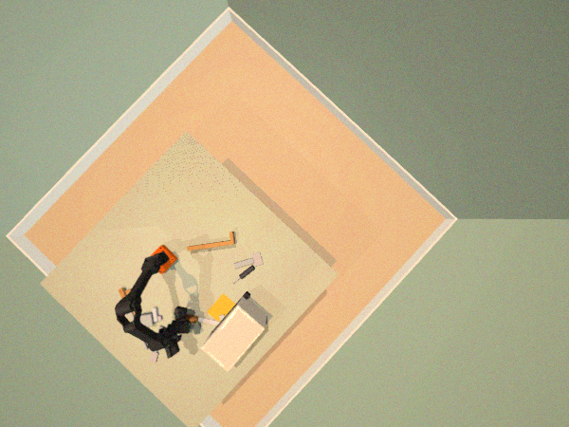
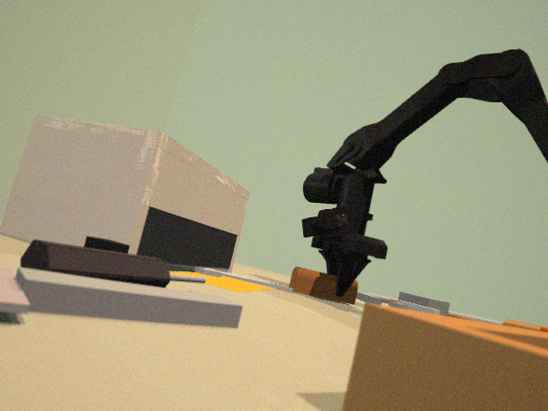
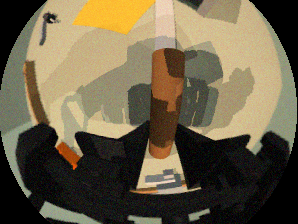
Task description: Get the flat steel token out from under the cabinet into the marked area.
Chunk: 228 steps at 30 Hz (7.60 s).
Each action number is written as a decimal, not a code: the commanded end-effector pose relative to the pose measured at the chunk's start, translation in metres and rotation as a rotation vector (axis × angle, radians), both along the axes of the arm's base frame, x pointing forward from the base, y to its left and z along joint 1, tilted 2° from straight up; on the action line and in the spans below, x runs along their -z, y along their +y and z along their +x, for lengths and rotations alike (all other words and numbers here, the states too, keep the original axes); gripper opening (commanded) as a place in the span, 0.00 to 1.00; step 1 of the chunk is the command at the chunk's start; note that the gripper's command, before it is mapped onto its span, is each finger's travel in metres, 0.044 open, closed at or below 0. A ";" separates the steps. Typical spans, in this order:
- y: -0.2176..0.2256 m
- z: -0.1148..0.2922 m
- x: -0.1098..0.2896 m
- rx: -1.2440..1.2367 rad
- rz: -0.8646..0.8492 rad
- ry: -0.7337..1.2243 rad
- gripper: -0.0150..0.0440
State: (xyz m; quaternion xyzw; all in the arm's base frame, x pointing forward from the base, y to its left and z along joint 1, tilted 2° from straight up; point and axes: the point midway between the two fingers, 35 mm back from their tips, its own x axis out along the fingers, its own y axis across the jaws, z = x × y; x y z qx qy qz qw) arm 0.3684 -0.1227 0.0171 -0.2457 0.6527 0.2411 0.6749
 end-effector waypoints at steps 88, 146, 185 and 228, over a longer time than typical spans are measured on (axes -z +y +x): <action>-0.007 -0.081 0.005 0.002 0.009 0.009 0.25; -0.050 -0.128 0.003 0.007 0.004 0.014 0.25; -0.064 -0.122 0.002 -0.172 -0.002 0.013 0.25; -0.095 -0.100 0.001 -0.187 -0.005 0.011 0.25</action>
